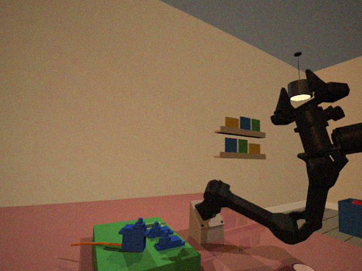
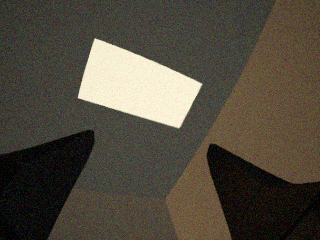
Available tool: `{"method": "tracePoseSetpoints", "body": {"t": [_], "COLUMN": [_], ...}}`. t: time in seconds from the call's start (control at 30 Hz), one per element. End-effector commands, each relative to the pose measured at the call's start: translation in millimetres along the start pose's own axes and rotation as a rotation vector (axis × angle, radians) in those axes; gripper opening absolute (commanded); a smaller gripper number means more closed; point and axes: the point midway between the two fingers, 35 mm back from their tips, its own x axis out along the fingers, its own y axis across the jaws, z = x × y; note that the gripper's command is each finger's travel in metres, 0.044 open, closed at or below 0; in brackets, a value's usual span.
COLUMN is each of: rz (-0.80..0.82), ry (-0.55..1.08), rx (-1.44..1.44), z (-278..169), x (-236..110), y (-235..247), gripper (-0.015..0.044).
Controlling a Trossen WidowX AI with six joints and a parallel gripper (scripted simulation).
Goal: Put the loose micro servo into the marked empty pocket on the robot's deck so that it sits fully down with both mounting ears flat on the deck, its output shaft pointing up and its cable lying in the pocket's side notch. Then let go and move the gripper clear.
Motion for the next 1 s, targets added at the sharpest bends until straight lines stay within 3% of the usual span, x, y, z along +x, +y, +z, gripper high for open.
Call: {"method": "tracePoseSetpoints", "body": {"t": [0.0, 0.53, 0.97], "rz": [-0.001, -0.056, -0.071], "ry": [0.004, 0.382, 0.733], "rx": [-0.004, -0.28, -0.464], "z": [-1, -110, -203], "x": [1, 42, 48], "y": [0, -16, -41], "gripper": [0.0426, 0.044, 0.044]}}
